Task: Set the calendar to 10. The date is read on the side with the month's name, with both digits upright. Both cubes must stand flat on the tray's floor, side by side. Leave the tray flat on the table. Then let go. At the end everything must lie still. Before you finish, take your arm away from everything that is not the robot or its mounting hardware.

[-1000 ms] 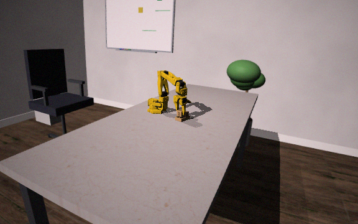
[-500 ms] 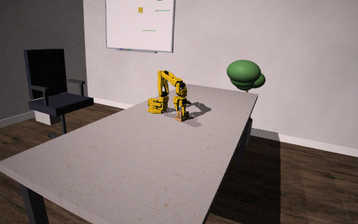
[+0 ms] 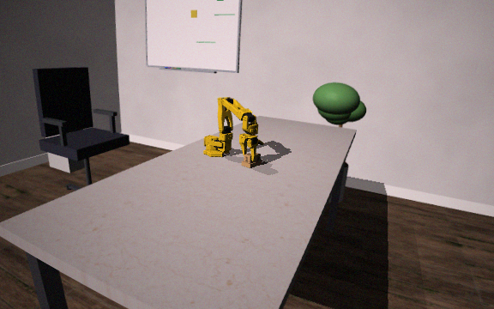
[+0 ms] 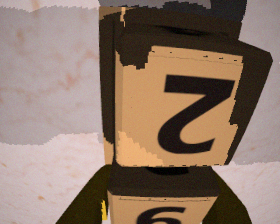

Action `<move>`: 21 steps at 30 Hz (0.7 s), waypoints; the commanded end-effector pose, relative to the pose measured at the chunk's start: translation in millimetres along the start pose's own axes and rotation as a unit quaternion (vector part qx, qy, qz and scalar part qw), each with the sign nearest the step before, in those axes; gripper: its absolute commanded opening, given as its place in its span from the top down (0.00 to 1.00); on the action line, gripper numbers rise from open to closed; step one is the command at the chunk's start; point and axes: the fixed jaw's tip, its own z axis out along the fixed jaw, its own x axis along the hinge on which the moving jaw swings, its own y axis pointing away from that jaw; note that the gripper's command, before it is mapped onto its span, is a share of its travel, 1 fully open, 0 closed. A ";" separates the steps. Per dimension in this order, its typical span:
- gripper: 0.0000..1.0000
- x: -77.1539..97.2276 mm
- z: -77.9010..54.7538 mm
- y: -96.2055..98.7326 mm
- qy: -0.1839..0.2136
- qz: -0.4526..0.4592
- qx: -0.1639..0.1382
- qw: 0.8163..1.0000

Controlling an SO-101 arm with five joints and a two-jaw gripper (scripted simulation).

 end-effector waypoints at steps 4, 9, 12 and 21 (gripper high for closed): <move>1.00 1.2 1.3 -2.9 0.001 0.001 0.011 1.000; 1.00 1.2 1.5 -3.0 0.001 0.001 0.011 1.000; 1.00 1.2 1.6 -3.0 0.001 0.001 0.011 1.000; 1.00 1.2 2.6 -3.0 0.001 0.001 0.011 1.000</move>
